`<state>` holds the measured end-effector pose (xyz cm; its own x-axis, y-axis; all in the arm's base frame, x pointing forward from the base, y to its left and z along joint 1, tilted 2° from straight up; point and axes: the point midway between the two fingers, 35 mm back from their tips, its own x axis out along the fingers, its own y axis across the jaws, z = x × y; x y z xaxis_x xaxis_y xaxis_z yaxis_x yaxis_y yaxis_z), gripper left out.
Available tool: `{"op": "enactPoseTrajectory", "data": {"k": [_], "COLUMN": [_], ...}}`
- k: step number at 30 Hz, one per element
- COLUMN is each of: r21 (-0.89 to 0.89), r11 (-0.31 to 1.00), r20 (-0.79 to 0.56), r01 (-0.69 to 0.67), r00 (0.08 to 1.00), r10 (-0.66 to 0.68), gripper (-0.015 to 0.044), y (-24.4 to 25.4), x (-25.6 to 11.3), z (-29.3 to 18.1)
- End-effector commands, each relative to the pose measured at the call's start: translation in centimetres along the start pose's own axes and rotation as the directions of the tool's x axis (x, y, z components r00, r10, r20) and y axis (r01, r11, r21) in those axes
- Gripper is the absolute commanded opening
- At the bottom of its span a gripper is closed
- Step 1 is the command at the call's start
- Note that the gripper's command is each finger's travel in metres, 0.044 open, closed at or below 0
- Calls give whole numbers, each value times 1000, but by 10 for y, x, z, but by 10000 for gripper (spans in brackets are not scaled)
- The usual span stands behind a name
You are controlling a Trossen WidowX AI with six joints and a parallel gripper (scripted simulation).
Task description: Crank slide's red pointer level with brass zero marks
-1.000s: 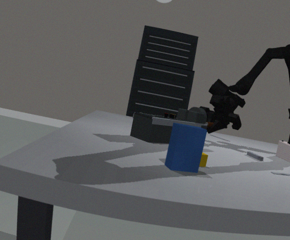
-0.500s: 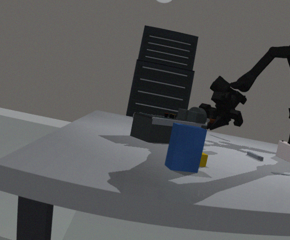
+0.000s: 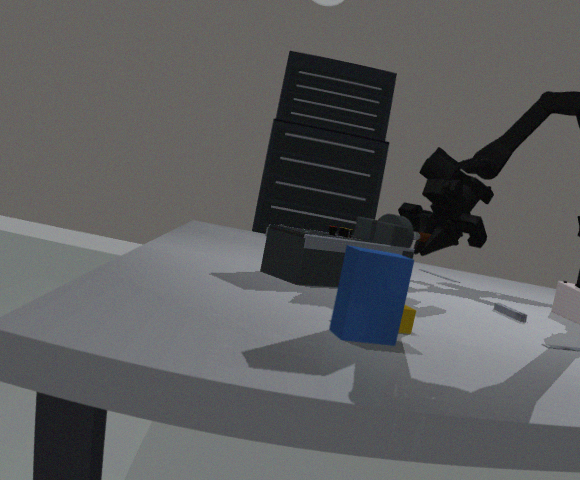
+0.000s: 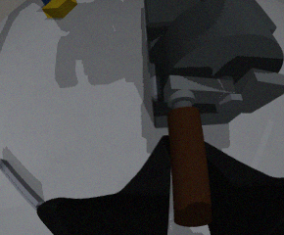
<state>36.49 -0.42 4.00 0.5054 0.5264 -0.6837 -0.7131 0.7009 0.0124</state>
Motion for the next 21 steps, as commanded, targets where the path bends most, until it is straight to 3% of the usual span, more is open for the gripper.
{"op": "enactPoseTrajectory", "data": {"k": [1, 21], "r21": [-9, -9], "r11": [1000, 1000], "r20": [15, 15], "r01": [5, 5], "r00": [1000, 1000], "r10": [-5, -5], "gripper": [0, 0], "y": [-2, -6], "x": [-7, -11], "z": [6, 10]}}
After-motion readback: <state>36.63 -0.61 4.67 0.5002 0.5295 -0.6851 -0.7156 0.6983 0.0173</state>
